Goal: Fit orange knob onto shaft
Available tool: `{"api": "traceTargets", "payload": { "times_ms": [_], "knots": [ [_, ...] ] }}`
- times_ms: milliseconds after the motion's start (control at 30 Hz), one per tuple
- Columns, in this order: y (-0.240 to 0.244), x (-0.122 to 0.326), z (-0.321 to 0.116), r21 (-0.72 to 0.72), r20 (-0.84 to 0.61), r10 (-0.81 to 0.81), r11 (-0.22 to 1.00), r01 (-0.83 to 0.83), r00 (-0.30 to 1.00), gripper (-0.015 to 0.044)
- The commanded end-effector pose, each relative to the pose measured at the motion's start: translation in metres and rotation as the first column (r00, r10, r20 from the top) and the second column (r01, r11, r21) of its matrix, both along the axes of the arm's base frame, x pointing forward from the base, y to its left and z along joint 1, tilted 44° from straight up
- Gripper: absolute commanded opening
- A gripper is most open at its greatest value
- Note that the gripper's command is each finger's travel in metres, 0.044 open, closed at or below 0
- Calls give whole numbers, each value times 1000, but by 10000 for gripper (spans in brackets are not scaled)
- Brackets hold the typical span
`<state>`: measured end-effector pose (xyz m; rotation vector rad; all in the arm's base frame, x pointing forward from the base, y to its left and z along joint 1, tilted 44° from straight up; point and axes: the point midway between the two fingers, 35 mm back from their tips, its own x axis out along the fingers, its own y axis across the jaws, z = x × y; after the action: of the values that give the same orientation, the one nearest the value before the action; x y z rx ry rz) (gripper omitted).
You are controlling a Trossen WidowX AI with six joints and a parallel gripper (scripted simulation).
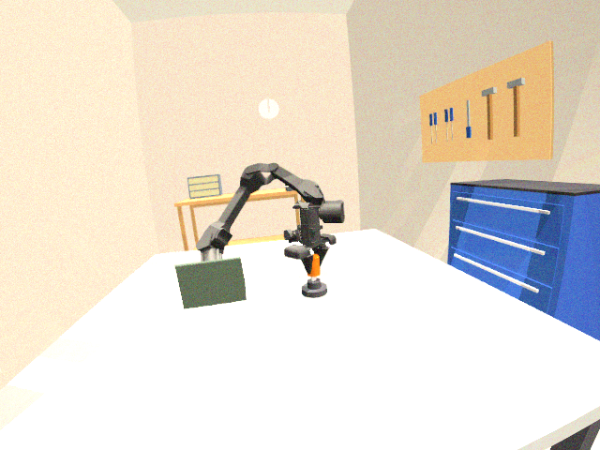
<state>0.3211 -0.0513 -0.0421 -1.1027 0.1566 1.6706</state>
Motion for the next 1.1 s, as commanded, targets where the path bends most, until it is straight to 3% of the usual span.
{"api": "traceTargets", "payload": {
  "times_ms": [0,1067],
  "knots": [
    [1,0,-1,-1,39,39,999,-39,998,0],
    [0,0,1,-1,39,39,999,-39,998,0]
  ]
}}
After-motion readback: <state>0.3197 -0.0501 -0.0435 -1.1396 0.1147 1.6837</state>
